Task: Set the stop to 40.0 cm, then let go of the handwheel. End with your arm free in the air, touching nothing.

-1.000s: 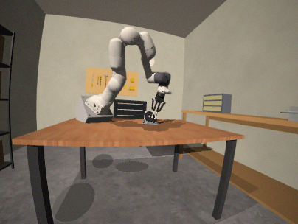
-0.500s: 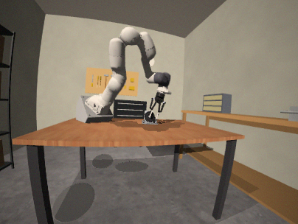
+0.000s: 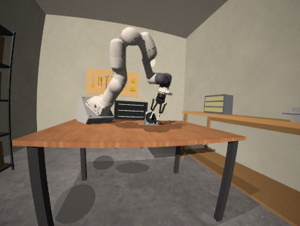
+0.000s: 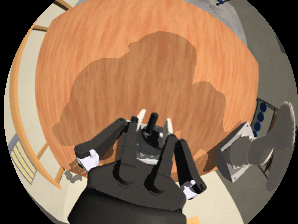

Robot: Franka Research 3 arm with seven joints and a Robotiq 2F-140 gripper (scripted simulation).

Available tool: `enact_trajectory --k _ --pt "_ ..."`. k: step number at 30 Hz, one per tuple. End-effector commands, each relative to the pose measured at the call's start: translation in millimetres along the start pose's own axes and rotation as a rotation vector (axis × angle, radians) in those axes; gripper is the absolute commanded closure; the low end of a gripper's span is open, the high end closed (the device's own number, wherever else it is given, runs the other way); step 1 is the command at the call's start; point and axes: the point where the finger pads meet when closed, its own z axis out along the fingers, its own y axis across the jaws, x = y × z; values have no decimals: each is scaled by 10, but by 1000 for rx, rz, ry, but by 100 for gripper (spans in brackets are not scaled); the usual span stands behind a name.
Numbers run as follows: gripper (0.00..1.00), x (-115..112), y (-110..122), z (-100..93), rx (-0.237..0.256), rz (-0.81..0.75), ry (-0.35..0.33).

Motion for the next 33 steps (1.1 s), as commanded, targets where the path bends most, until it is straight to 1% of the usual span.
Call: enact_trajectory --k 1,2,6,8,10,33 --pt "67 0 40 -130 -1 2 1" --pt "67 0 69 -238 -1 2 1" --pt "67 -1 211 -771 -1 2 1" --pt "67 -1 250 -918 -1 2 1" --pt "67 -1 258 -947 -1 2 1" --pt "67 -26 249 -949 -1 2 1"
